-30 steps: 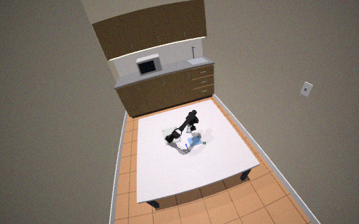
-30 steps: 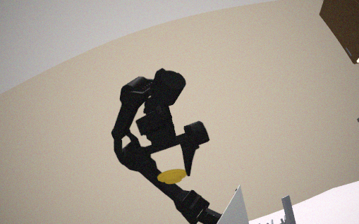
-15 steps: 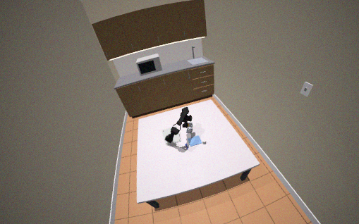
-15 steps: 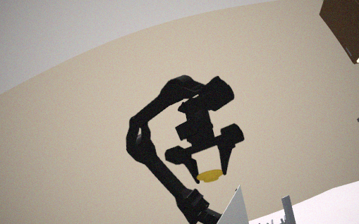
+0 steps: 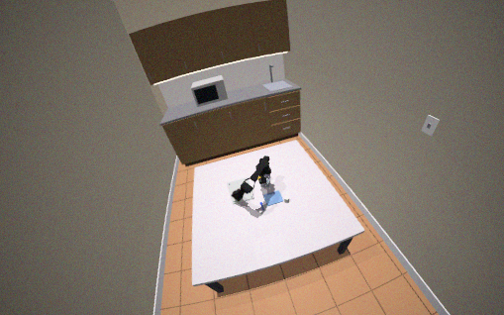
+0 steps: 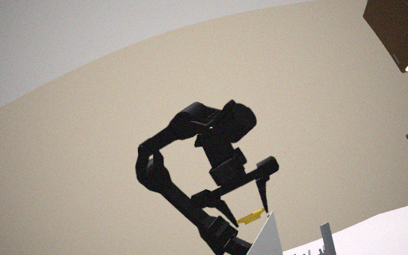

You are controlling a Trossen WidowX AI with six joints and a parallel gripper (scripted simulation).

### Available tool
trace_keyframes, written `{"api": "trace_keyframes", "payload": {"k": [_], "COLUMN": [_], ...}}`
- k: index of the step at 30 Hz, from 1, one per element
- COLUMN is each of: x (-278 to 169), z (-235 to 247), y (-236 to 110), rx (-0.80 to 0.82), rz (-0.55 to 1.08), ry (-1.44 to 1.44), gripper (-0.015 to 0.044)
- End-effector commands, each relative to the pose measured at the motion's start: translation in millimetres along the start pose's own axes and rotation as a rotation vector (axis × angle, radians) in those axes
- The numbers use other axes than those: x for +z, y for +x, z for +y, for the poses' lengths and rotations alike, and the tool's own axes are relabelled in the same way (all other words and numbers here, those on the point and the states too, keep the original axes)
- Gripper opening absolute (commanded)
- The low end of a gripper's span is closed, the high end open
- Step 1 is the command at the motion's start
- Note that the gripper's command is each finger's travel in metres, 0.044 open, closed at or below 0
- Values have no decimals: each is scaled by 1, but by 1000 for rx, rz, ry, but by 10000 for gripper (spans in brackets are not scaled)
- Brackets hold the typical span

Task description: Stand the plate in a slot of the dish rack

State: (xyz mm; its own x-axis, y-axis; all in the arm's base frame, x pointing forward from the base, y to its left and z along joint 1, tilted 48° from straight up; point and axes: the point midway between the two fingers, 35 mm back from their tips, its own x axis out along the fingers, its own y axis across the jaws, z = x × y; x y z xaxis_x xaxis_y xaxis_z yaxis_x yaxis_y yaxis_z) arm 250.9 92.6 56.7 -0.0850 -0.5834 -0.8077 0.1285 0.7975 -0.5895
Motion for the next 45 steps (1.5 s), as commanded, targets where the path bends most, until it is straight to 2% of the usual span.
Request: {"api": "trace_keyframes", "payload": {"k": [1,12,23,34,45], "x": [-2,-3,-1,4,10], "z": [1,5,9,11,9], "y": [9,32,49,61,68], "rx": [57,268,486,679,817], "rz": [34,79,29,-115,-343], "ry": [-57,-237,-415,-586,-749], "gripper": [0,0,0,0,0]}}
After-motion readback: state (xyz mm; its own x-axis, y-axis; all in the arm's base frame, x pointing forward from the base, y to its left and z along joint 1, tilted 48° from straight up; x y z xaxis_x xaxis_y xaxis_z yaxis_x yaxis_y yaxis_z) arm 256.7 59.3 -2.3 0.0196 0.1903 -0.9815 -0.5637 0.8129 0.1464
